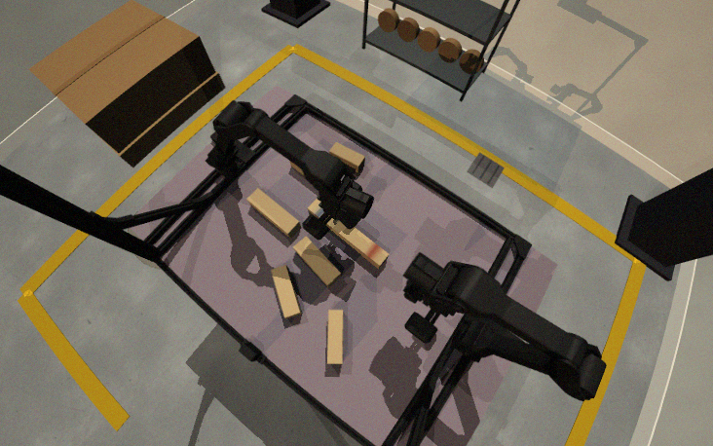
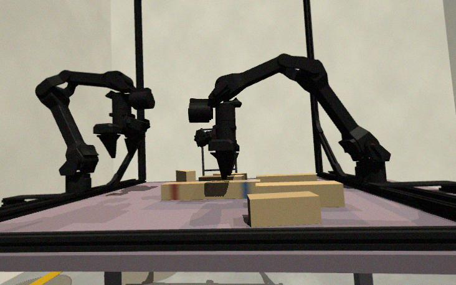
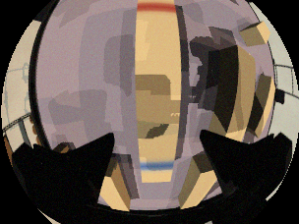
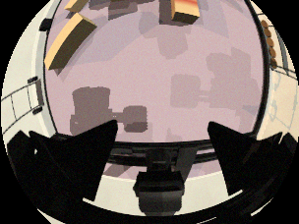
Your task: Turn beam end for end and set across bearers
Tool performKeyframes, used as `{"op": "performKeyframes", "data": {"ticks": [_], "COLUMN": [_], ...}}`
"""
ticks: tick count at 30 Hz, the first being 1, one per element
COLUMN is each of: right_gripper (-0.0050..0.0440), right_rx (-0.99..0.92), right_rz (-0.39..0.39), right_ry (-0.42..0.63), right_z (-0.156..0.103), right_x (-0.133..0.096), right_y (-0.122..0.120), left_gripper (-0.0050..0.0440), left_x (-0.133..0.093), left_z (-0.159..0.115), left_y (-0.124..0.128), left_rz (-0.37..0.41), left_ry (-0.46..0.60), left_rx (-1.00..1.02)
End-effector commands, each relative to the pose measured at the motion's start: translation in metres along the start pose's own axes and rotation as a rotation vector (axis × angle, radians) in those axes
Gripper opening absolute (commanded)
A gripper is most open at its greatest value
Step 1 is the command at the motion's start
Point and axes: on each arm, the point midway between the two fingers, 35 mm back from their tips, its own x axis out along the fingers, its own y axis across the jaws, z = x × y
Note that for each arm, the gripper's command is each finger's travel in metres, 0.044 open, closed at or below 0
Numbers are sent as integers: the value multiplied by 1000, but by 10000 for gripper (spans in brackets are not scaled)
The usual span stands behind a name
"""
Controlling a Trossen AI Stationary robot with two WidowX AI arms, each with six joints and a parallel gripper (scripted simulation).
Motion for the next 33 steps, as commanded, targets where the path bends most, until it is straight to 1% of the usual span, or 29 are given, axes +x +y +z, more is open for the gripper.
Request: {"op": "performKeyframes", "data": {"ticks": [1, 8, 20, 25, 27, 29, 30, 33], "right_gripper": [440, 440, 440, 440, 440, 440, 440, 440], "right_rx": [7, 7, 7, 7, 7, 7, 7, 7], "right_rz": [-2, -2, -2, -2, -2, -2, -2, -2], "right_ry": [2, 2, 2, 2, 2, 2, 2, 2], "right_z": [-1, -1, -1, -1, -1, -1, -1, -1], "right_x": [0, 0, 0, 0, 0, 0, 0, 0], "right_y": [0, 0, 0, 0, 0, 0, 0, 0], "left_gripper": [440, 440, 440, 320, 320, 272, 272, 252], "left_x": [22, 48, 49, 49, 49, 49, 49, 49], "left_z": [-3, -4, -4, -4, -4, -4, -4, -4], "left_y": [0, 0, 0, 0, 0, 0, 0, 0], "left_rz": [-5, -5, -5, -5, -5, -5, -5, -5], "left_ry": [28, 28, 28, 28, 28, 28, 28, 28], "left_rx": [5, 9, 9, 9, 9, 9, 9, 9]}}
